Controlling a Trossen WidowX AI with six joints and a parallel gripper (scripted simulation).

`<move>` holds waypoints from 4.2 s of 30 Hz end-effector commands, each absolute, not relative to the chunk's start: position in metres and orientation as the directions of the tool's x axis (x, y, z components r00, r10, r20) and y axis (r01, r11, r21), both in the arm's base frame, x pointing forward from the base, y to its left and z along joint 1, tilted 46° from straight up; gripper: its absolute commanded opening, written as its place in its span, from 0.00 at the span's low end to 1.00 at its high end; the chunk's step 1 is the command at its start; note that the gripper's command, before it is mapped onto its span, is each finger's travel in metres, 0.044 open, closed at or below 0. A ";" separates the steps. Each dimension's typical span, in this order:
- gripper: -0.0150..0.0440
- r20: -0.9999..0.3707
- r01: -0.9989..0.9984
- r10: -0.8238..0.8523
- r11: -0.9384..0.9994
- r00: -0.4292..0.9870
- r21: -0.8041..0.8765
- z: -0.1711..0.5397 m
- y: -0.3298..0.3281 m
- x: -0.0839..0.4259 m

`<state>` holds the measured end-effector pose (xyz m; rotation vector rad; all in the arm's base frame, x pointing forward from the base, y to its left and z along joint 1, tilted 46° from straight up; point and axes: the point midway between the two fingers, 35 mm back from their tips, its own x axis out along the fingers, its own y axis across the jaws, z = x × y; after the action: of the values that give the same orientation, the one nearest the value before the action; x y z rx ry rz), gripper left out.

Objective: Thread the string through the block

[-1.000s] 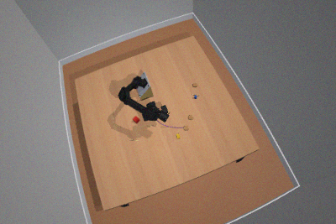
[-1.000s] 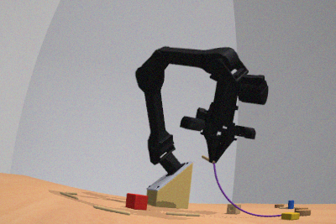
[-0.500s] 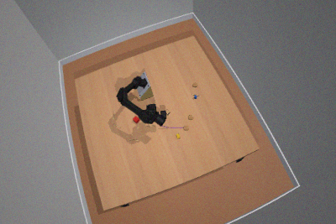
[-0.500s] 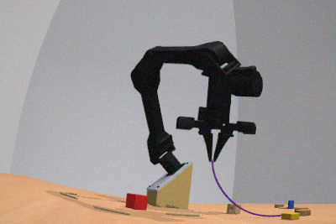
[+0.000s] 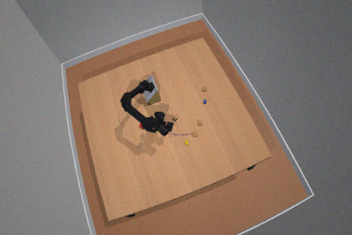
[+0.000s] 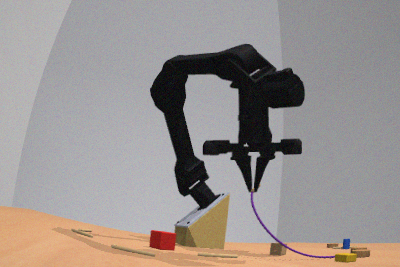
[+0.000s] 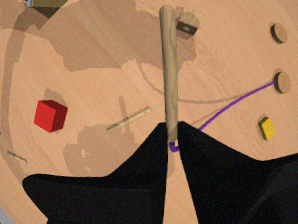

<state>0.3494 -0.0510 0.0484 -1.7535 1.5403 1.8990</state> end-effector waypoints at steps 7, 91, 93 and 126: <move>0.25 -0.822 -0.759 -0.493 -0.408 -0.284 0.507 0.052 -0.053 0.356; 0.25 -0.724 -0.914 -0.682 -0.221 -0.105 0.341 -0.018 -0.084 0.369; 0.25 -0.717 -0.914 -0.690 -0.221 -0.100 0.340 -0.021 -0.084 0.369; 0.25 -0.696 -0.915 -0.713 -0.221 -0.084 0.337 -0.010 -0.106 0.380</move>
<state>0.3774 -0.1027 -0.0144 -1.9343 1.7839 1.1961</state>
